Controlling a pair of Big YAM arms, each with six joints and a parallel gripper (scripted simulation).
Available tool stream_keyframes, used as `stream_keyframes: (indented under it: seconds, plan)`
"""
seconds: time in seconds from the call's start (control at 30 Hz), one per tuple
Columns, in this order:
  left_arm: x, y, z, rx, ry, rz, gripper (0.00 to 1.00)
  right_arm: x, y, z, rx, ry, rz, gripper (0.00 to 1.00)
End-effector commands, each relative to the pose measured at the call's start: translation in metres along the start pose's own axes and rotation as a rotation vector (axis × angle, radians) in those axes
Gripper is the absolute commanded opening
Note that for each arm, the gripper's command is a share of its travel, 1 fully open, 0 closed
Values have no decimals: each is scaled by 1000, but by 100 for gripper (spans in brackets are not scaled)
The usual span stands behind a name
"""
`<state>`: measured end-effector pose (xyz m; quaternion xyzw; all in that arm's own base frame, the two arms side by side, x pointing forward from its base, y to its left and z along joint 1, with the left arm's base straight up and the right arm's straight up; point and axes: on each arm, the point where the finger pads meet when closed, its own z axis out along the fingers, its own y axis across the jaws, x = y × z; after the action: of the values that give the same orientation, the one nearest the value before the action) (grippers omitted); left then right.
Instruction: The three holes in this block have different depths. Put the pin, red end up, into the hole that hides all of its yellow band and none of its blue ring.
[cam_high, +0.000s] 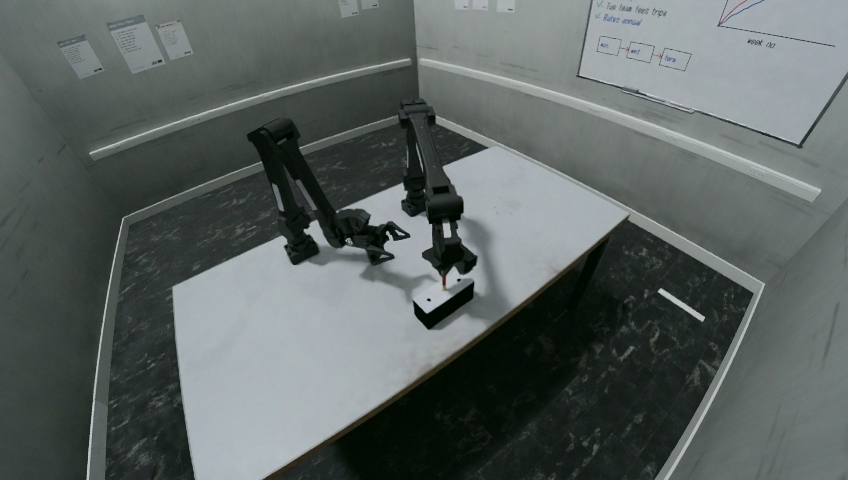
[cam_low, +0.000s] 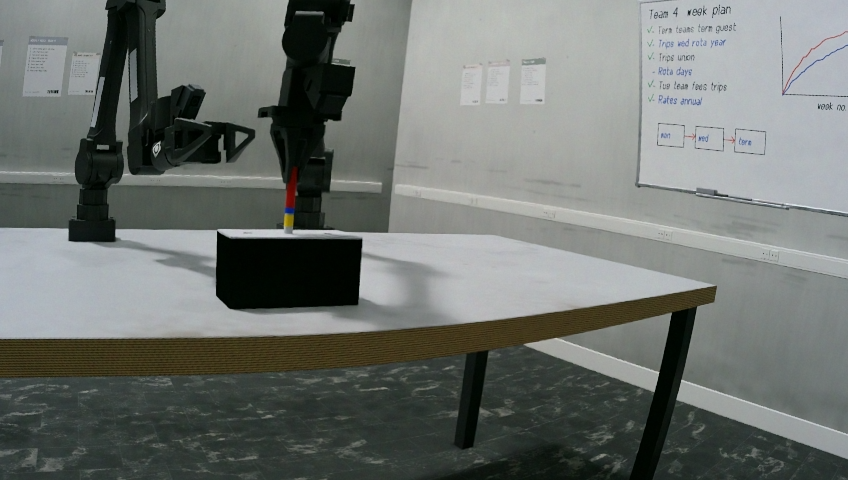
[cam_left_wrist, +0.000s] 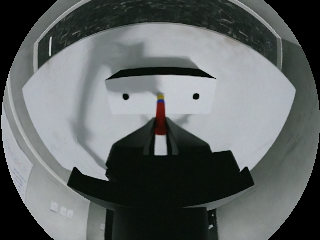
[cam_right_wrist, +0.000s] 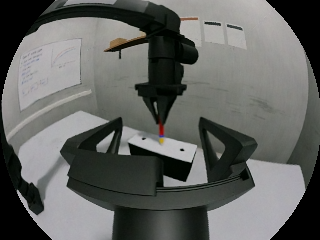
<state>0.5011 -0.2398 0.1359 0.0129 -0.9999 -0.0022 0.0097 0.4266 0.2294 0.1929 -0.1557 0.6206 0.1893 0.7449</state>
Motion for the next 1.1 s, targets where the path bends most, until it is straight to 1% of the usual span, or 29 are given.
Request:
stream_keyframes:
  seconds: [0.0,0.1,0.23,0.43,0.77,1.07]
  plan:
    - [-4,0,-4,11,-24,-13,5,-13,-6,2,11,-42,-13,100]
    - [-5,-1,5,5,-14,-13,5,-13,-6,2,11,-42,-13,100]
    - [-4,-1,1,12,-26,-13,5,-13,-6,2,11,-42,-13,100]
    - [-5,-1,18,3,-11,-14,5,-13,-6,2,11,-42,-13,100]
    - [-5,-1,22,7,-18,-13,5,-13,-6,2,11,-42,-13,100]
    - [-5,-1,37,5,-16,-13,5,-13,-6,2,11,-42,-13,100]
